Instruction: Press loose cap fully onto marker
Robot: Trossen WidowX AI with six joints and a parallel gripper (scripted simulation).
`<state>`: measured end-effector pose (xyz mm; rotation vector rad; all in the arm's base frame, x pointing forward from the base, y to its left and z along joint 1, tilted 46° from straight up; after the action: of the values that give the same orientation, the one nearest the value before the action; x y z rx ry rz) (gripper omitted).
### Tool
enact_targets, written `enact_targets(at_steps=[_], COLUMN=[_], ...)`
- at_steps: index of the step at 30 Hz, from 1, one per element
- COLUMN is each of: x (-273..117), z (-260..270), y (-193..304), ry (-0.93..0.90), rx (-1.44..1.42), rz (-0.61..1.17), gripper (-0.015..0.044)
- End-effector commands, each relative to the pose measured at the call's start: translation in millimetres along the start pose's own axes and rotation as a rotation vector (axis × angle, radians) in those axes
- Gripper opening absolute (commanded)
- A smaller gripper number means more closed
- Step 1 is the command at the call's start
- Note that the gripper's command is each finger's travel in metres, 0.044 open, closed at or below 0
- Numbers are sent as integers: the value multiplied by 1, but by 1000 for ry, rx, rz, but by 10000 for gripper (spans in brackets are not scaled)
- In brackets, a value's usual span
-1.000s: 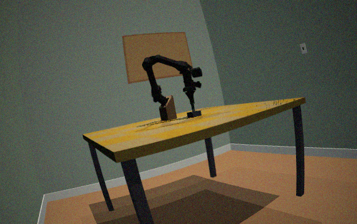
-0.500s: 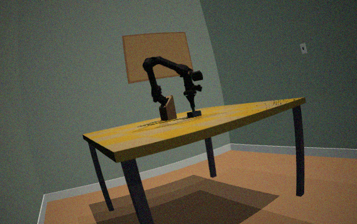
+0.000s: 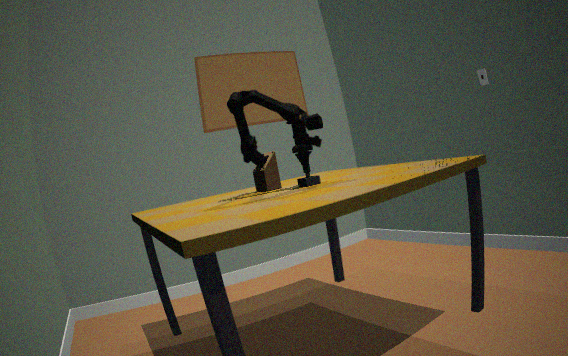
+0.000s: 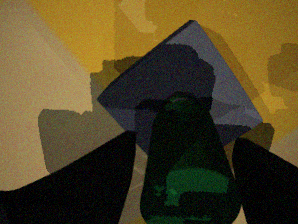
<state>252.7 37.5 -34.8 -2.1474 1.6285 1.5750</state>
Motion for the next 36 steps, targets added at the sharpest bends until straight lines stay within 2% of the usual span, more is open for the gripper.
enact_targets(at_steps=[1, 7, 9, 13, 16, 18, 27, 33, 36], x=[0, 0, -12, -72, -75, -75, -67, -67, -67], z=[0, 0, 0, 0, 1, 1, 1, 1, 1], y=[0, 0, -2, -1, 0, 0, 1, 1, 1], ry=[0, 0, -1, -2, -2, -2, 1, 1, 1], rx=[0, 0, 0, -1, -1, 61, 840, 855, 855], rz=[0, 0, -2, -2, -2, -2, -5, -5, -5], gripper=[289, 440, 440, 440, 440, 388, 151, 0, 0])
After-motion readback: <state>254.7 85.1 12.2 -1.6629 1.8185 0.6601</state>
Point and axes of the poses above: the point midway between the two fingers, 35 mm back from their tips, its own x axis out along the fingers, its own z axis across the jaws, y = z × x, the point moved 4 cm from there along -x, back along the fingers, and after that the axes turned 1 degree about -x, right-handed, at the moved point
